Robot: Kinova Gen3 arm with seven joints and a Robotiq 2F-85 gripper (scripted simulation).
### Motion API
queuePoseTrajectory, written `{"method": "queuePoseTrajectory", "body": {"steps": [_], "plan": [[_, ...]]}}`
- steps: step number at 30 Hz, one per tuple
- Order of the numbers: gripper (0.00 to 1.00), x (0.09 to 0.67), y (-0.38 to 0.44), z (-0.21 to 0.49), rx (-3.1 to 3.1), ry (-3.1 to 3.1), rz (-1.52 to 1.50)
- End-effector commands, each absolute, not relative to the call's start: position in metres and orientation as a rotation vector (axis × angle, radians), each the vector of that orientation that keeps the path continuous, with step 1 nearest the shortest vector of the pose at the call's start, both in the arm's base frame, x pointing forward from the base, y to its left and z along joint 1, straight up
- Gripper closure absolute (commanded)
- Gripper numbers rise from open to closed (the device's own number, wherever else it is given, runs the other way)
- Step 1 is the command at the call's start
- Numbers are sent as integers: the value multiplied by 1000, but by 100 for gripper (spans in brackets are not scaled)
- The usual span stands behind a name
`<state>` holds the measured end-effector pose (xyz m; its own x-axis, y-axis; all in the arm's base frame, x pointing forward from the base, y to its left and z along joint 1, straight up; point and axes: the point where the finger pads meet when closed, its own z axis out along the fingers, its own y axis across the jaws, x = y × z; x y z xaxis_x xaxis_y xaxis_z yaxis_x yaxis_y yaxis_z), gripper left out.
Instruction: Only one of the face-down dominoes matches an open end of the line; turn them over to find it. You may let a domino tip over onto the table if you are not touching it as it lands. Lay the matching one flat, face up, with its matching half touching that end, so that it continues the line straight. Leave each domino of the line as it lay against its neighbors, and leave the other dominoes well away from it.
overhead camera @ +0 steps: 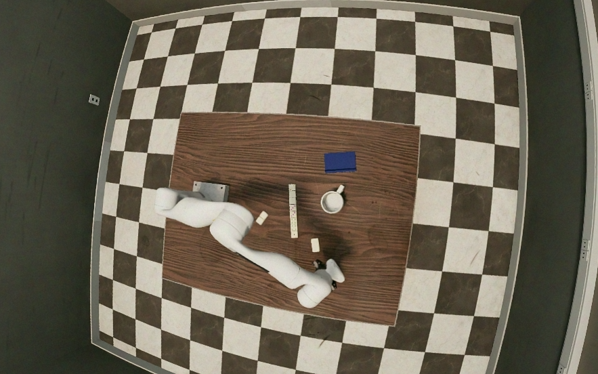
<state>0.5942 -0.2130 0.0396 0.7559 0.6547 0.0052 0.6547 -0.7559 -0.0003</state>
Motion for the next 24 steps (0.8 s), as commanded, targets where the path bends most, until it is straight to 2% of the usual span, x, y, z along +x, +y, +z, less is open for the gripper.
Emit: {"method": "queuePoseTrajectory", "body": {"steps": [1,24], "plan": [[50,595,-213,41,-2943,-1097,-11],[50,595,-213,35,-2943,-1097,-11]]}}
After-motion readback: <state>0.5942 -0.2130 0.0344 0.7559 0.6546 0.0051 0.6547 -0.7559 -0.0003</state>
